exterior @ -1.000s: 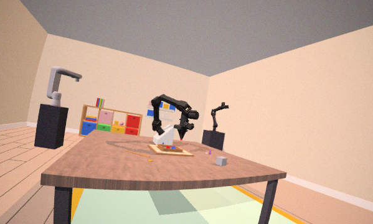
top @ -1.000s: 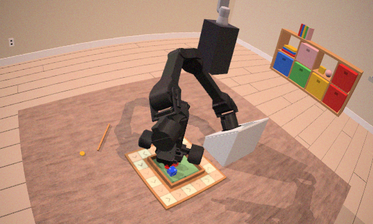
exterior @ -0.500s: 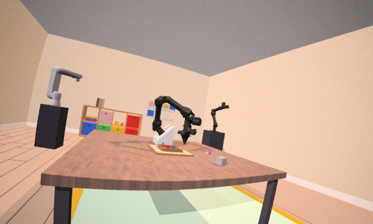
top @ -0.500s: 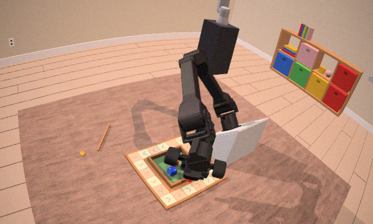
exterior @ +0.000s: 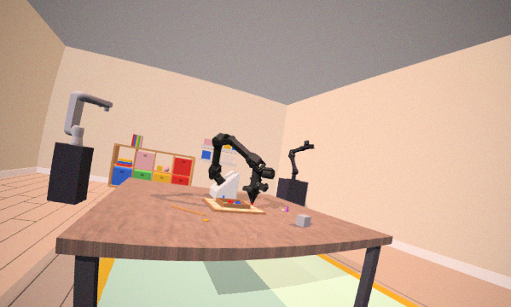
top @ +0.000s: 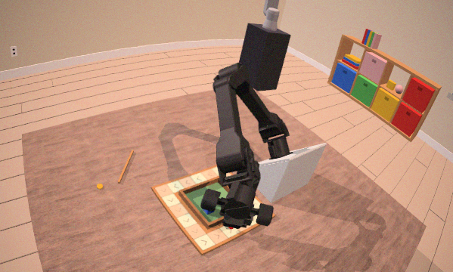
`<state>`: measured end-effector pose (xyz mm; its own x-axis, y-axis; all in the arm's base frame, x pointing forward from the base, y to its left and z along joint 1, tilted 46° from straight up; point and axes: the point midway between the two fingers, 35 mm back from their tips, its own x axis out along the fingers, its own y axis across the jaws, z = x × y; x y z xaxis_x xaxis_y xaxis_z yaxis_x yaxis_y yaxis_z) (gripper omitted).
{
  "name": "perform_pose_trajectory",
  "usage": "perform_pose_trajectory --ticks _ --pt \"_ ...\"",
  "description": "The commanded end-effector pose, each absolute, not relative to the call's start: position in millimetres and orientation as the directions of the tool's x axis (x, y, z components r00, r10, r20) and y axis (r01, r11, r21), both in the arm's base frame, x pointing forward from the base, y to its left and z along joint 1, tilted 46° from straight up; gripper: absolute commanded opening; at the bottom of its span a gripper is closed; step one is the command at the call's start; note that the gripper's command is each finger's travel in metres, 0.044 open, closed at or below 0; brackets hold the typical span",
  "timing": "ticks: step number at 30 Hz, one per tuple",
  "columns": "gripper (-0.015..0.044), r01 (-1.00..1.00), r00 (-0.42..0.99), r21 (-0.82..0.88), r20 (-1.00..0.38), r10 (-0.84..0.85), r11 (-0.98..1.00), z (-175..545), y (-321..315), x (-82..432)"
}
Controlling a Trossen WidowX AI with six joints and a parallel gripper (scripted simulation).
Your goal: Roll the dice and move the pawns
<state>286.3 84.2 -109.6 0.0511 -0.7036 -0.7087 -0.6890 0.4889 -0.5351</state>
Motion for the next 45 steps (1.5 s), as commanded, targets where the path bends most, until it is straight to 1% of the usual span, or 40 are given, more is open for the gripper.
perform_pose_trajectory --ticks 1,12,29,32,36,39,42,45 --pt "0.0000 -0.693 0.060 -0.538 -0.705 -0.706 0.479 -112 83 287" --pt "0.0000 -0.693 0.060 -0.539 -0.705 -0.707 0.479 -123 72 288" --pt "0.0440 -0.688 0.060 -0.538 -0.711 -0.701 0.487 -112 83 289" --pt "0.0440 -0.693 0.060 -0.537 -0.707 -0.705 0.480 -88 107 285" --pt "0.0440 -0.694 0.060 -0.537 -0.707 -0.705 0.480 -86 109 285" --pt "0.0361 -0.610 0.059 -0.585 -0.706 -0.706 0.534 -72 101 277" --pt "0.0282 -0.412 0.058 -0.662 -0.705 -0.706 0.627 -45 83 260" --pt "0.0204 -0.191 0.057 -0.703 -0.704 -0.707 0.685 -22 63 239"
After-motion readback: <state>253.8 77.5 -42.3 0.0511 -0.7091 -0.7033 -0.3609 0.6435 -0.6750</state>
